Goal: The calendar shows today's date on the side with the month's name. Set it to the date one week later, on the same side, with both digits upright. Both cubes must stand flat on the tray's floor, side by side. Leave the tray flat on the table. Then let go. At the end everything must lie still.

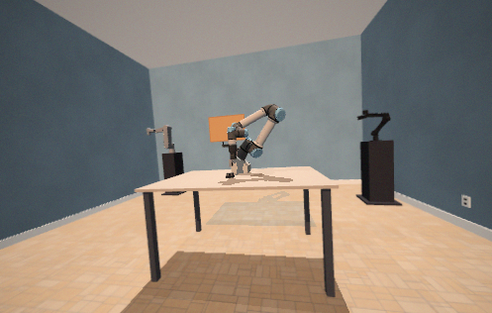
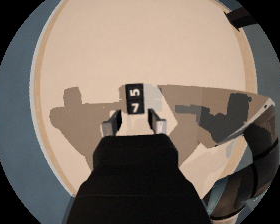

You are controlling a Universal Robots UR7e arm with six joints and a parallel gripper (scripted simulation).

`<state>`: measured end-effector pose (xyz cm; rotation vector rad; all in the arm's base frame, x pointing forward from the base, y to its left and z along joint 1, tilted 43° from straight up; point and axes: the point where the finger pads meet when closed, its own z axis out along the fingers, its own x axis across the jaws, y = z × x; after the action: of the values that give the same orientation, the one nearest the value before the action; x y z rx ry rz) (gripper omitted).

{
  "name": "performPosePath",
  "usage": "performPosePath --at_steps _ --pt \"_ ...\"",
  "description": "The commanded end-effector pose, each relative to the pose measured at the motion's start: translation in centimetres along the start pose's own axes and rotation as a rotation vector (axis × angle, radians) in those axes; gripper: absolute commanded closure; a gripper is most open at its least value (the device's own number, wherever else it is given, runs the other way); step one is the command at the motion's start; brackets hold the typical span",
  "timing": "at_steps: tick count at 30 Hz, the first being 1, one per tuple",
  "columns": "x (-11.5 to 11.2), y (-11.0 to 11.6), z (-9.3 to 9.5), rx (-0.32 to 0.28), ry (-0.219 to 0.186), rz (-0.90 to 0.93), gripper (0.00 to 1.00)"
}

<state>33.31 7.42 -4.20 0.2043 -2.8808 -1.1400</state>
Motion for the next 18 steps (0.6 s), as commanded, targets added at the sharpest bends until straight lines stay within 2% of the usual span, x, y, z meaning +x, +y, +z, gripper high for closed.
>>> performPosePath --at_steps 1,18 --pt "-0.03 -0.02 -0.03 0.001 -0.001 0.000 0.13" --pt "-0.01 -0.04 0.54 0.000 -0.001 -0.019 0.13"
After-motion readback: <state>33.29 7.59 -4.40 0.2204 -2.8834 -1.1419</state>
